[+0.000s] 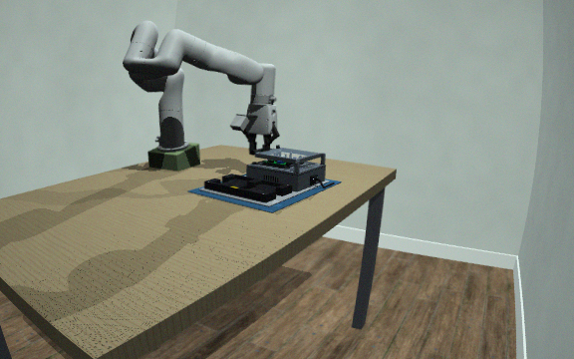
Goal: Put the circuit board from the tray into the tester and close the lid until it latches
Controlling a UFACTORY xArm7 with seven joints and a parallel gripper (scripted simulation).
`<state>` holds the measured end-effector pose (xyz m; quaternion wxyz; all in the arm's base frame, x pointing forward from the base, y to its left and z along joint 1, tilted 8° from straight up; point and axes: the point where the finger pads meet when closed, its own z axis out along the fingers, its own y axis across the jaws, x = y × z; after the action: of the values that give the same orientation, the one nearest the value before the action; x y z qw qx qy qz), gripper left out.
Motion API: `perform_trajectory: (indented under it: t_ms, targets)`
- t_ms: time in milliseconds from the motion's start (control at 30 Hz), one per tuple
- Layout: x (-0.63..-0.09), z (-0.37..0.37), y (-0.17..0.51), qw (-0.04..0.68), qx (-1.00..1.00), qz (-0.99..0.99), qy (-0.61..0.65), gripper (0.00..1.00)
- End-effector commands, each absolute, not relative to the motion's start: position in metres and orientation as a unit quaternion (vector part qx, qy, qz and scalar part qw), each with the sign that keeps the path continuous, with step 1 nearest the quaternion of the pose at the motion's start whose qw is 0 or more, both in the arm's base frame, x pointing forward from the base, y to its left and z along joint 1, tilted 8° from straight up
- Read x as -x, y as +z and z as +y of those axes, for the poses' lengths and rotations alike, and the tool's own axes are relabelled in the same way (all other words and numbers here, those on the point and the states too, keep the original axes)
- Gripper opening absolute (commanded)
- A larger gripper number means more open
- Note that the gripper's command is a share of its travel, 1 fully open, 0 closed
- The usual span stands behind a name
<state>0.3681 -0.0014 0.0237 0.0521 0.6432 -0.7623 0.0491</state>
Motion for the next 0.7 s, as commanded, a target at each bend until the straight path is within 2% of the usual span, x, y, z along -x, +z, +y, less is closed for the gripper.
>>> perform_trajectory:
  t_ms: [0, 667]
  targets:
    - [-0.374, -0.001, 0.028, 0.045, -0.642, -0.763, 0.053, 0.51]
    - [-0.374, 0.003, 0.057, 0.045, -0.642, -0.763, 0.053, 0.51]
